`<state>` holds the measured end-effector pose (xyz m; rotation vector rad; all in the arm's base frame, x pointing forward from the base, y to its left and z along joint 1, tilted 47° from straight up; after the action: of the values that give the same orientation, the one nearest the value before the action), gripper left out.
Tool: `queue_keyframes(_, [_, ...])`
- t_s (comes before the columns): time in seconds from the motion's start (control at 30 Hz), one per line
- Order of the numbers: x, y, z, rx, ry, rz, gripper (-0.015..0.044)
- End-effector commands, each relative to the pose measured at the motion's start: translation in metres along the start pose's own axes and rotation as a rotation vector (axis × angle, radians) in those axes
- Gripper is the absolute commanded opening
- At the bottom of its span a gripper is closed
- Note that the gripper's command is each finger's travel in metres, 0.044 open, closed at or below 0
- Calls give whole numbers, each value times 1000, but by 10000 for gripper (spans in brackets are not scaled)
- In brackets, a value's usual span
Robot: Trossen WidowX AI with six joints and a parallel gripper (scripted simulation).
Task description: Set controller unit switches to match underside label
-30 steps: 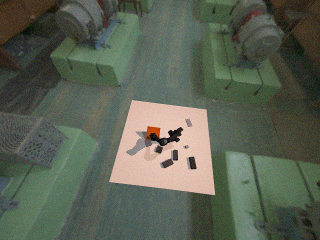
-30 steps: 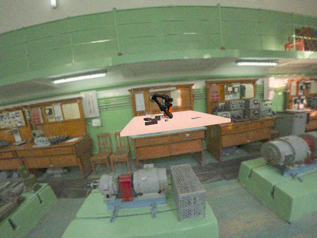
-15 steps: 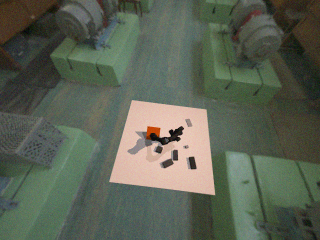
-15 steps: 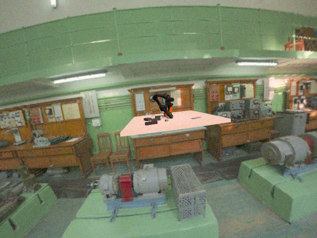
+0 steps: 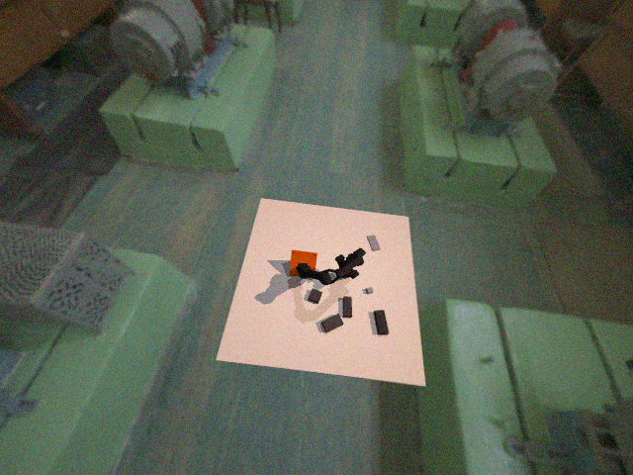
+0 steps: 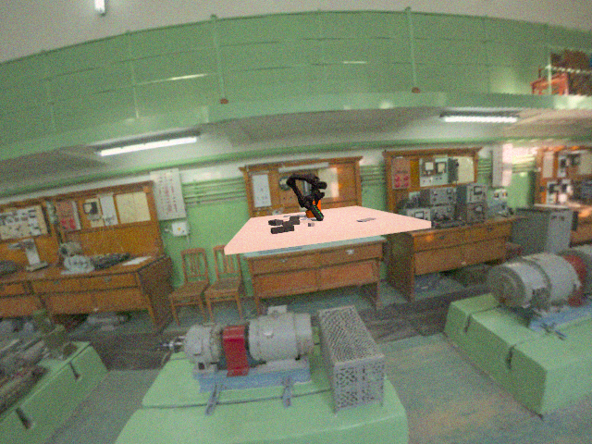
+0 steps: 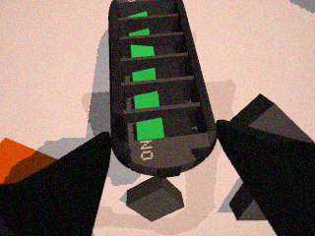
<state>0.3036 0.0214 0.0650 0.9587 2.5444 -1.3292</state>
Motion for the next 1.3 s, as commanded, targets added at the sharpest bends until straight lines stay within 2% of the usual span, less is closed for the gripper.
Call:
queue_keyframes(0.0, [-2, 7, -1, 6, 2, 12, 336])
queue_keyframes(1.27, [-8, 34, -12, 16, 2, 11, 336])
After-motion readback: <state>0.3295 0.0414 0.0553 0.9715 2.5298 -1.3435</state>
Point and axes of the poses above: the point midway between the two fingers, 35 mm back from their tips, its own z axis out along the fingers, its own x axis across the jaws, y = z × x, the point moved 1 cm from there along -z, back along the fingers, and after that the axes turned 13 degrees about -z, right-handed, at the moved point
